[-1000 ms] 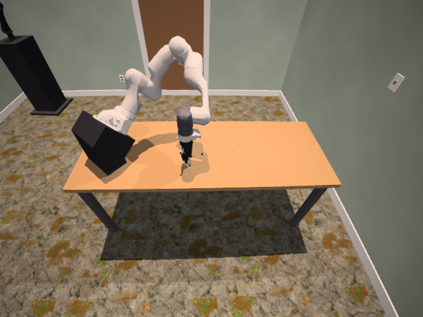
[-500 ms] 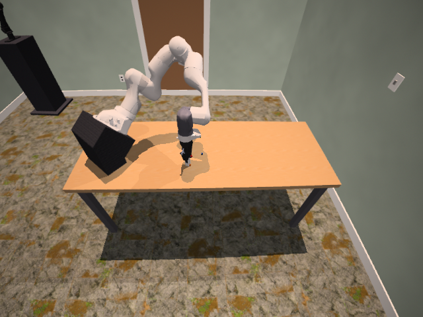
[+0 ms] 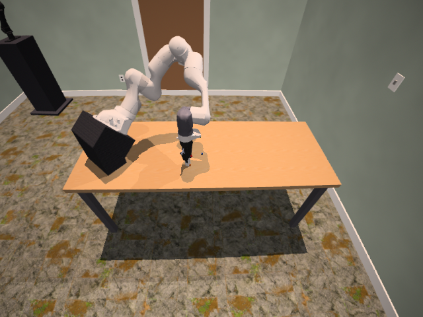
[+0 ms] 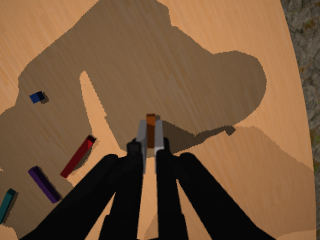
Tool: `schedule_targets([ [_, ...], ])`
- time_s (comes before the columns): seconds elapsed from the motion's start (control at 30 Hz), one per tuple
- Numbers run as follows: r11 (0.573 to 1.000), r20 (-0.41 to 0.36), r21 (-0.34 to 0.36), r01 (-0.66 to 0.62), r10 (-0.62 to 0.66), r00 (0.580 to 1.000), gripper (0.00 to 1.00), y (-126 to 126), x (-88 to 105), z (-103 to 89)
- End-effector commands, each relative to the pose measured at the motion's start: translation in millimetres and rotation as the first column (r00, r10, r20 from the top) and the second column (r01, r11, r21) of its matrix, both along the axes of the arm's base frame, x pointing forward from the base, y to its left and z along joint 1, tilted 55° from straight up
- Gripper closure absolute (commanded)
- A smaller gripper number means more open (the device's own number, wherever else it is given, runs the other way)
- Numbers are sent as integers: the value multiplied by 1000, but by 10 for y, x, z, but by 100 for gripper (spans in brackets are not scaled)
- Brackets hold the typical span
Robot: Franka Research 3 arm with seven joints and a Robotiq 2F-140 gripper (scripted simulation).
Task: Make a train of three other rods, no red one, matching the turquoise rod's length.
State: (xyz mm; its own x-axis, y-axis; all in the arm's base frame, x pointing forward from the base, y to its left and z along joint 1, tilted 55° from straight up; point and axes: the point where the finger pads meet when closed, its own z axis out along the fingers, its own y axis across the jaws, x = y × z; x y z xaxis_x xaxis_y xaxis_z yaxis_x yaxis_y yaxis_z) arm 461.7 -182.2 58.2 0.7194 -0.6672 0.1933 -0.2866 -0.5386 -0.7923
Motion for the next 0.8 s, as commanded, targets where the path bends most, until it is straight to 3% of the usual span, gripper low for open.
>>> schedule_targets([
  [0.0, 1000, 3, -5, -1, 1, 1000, 97, -4, 11, -3],
  [0.4, 1000, 3, -5, -1, 1, 1000, 97, -97, -103, 102],
  [0.77, 1000, 3, -5, -1, 1, 1000, 97, -475, -571, 530],
])
